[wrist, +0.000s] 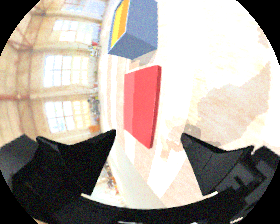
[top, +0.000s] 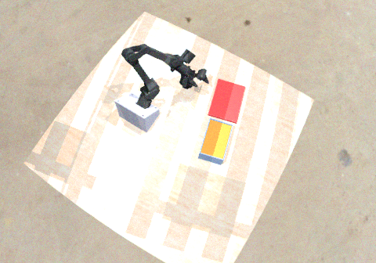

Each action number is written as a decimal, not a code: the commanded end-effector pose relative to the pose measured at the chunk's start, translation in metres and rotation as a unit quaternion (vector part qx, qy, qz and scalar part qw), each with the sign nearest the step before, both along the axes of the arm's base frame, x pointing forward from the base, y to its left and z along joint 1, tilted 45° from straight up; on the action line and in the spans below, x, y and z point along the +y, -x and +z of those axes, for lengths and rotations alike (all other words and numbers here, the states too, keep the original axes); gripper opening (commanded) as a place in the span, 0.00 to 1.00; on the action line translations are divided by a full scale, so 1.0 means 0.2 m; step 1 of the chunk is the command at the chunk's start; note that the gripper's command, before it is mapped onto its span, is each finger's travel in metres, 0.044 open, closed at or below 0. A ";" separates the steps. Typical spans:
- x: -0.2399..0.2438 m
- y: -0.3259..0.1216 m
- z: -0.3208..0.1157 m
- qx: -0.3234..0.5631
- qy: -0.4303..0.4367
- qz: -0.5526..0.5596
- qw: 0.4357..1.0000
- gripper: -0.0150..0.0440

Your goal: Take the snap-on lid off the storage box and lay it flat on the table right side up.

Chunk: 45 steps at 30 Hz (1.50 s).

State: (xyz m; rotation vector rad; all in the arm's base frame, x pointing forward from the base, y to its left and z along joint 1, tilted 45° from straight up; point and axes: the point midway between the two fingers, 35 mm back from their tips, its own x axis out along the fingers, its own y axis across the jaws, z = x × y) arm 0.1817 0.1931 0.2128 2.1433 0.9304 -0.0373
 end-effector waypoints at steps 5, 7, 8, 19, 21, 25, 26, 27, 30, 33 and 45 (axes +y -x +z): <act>-0.06 0.03 0.06 -0.003 -0.002 0.003 1.000 1.00; -0.07 0.03 0.08 -0.003 -0.002 0.003 1.000 1.00; -0.08 0.04 0.08 -0.003 -0.002 0.003 1.000 1.00; -0.14 0.07 0.13 -0.003 -0.001 0.003 1.000 1.00; -0.13 0.06 0.11 -0.003 -0.001 0.003 1.000 1.00; -0.13 0.06 0.11 -0.003 -0.001 0.003 1.000 1.00; -0.13 0.06 0.11 -0.003 -0.001 0.003 1.000 1.00; -0.13 0.06 0.11 -0.003 -0.001 0.003 1.000 1.00; -0.13 0.06 0.11 -0.003 -0.001 0.003 1.000 1.00; -0.13 0.06 0.11 -0.003 -0.001 0.003 1.000 1.00; -0.13 0.06 0.11 -0.003 -0.001 0.003 1.000 1.00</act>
